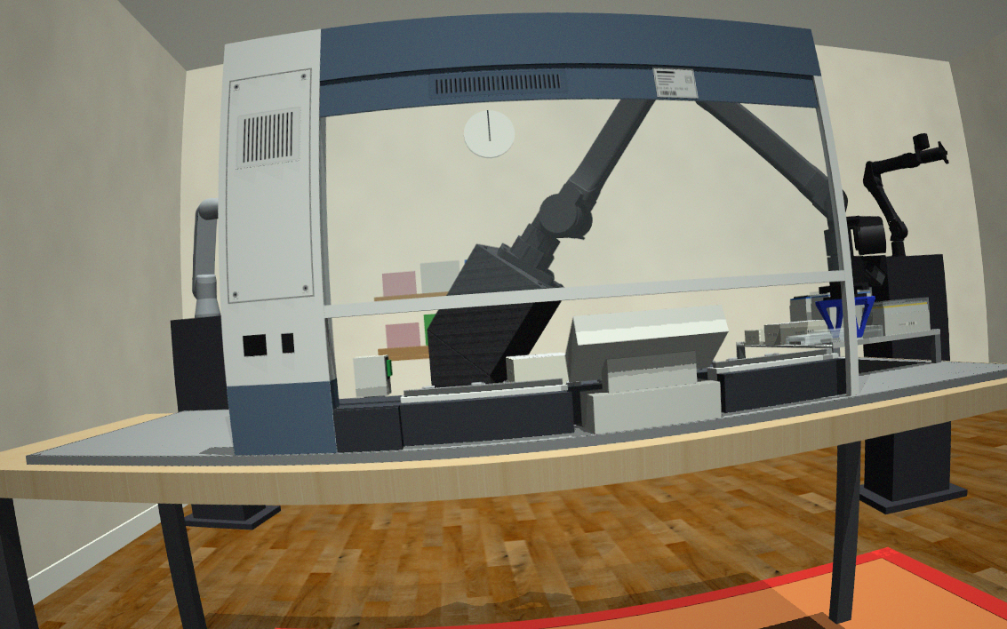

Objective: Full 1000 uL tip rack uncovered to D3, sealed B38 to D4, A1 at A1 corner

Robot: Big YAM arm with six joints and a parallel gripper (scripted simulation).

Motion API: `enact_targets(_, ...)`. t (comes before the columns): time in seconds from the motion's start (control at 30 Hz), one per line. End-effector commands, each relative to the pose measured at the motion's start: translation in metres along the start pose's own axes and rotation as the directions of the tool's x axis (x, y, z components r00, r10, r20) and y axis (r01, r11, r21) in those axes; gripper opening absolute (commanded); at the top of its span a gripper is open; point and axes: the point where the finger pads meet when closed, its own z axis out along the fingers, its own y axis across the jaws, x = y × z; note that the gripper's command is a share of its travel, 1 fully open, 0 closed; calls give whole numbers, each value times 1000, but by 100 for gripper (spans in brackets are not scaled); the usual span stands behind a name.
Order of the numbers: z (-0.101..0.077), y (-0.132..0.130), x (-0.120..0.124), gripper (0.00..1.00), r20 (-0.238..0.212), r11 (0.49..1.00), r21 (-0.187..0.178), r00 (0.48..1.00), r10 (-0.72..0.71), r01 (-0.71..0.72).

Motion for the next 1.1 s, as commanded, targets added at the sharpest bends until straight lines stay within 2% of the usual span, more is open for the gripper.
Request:
enact_targets(0.0,3,2,-9,0,12,1000,3,1000,3,-3)
enact_targets(0.77,1,1,-12,0,16,1000,5,1000,3,-3)
enact_targets(0.8,1,1,-12,100,16,1000,5,1000,3,-3)
enact_targets(1.07,1,1,-12,100,16,1000,5,1000,2,-2)
